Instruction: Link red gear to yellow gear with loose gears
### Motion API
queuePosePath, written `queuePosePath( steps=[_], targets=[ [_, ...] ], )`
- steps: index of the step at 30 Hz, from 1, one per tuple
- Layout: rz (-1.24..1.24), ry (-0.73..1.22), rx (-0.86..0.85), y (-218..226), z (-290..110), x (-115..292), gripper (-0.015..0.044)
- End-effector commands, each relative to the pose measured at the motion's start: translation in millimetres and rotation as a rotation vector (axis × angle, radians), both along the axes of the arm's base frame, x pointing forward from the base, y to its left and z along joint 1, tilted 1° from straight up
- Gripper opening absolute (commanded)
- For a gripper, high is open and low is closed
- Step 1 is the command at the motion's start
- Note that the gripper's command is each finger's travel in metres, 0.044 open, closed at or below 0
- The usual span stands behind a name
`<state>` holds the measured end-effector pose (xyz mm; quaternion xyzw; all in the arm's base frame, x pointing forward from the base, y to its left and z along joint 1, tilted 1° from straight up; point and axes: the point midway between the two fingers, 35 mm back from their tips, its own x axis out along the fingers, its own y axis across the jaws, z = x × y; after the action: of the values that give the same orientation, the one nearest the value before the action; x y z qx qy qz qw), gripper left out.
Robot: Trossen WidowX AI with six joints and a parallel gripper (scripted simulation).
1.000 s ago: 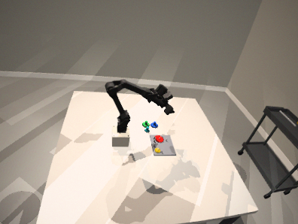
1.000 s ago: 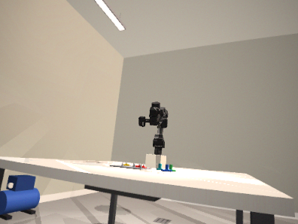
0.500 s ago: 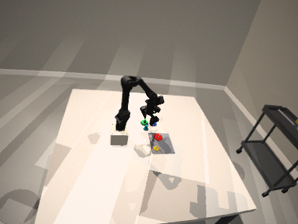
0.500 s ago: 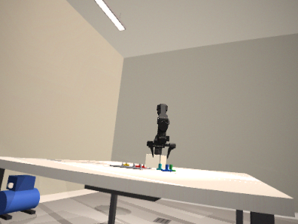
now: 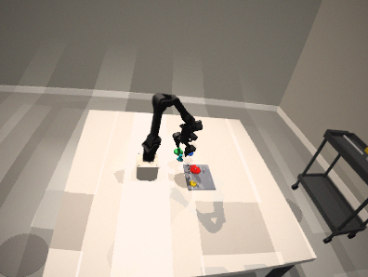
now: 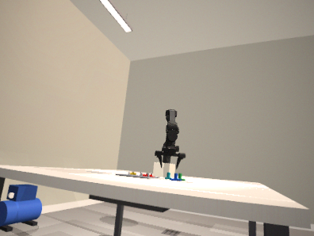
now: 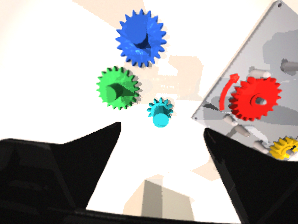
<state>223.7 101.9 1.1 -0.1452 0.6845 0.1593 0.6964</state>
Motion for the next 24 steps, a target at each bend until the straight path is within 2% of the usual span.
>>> queuePosePath(
  steps=[1,24],
  targets=[
    [0.005,0.013,0.0,0.2,-7.6,-2.0,0.044],
    [0.005,0.013,0.0,0.2,-34.6,-2.1,0.044]
  ],
)
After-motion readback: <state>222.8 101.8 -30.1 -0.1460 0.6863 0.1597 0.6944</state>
